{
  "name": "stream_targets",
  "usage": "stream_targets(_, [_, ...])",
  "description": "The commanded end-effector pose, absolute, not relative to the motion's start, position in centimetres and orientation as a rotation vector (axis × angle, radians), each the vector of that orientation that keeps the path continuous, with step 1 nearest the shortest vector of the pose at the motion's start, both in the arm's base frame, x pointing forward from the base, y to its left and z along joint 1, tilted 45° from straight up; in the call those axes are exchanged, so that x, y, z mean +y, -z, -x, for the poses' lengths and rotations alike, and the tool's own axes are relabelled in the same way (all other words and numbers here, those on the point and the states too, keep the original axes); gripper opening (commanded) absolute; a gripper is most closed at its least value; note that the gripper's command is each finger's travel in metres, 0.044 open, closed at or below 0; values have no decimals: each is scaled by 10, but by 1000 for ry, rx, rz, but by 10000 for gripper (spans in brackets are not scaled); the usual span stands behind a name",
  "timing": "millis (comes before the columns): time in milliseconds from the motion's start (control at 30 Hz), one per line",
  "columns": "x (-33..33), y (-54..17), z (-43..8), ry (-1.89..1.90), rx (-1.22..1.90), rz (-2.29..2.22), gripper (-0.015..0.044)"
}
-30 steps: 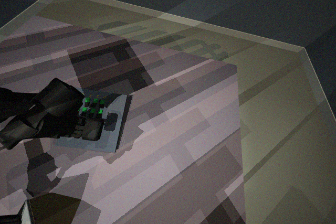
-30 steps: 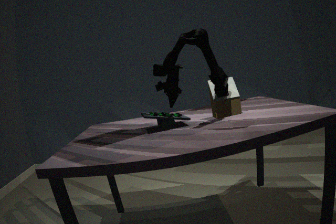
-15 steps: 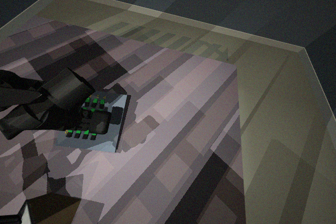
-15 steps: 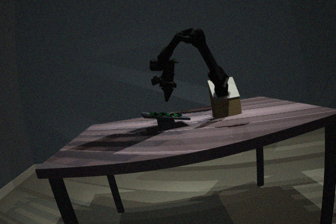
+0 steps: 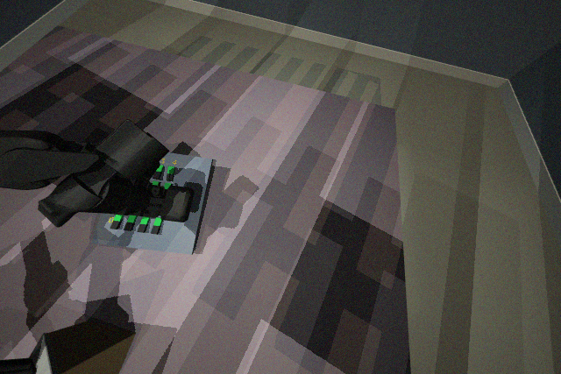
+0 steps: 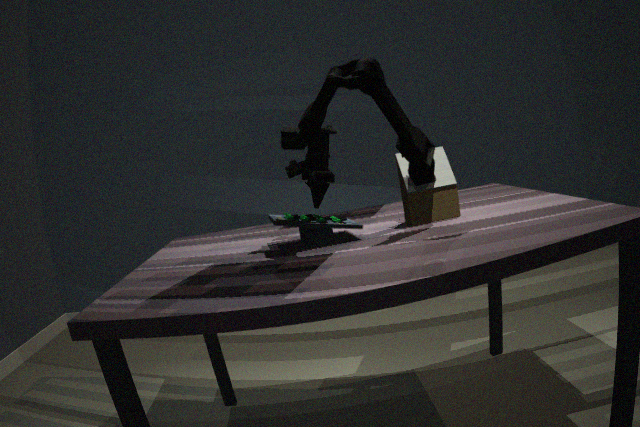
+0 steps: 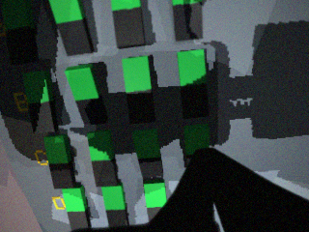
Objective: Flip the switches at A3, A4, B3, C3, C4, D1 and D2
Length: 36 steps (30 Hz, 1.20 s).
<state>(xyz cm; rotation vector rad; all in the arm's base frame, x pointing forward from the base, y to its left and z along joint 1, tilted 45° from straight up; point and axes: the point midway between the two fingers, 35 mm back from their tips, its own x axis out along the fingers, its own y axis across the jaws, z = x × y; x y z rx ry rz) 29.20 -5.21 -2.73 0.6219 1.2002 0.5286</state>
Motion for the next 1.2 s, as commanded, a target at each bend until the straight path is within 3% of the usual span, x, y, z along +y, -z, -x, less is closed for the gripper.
stream_targets(0, [-48,30,-293,-532,1200,-630,0])
stream_targets(1167, [-40,38,-296,-532,1200,-630,0])
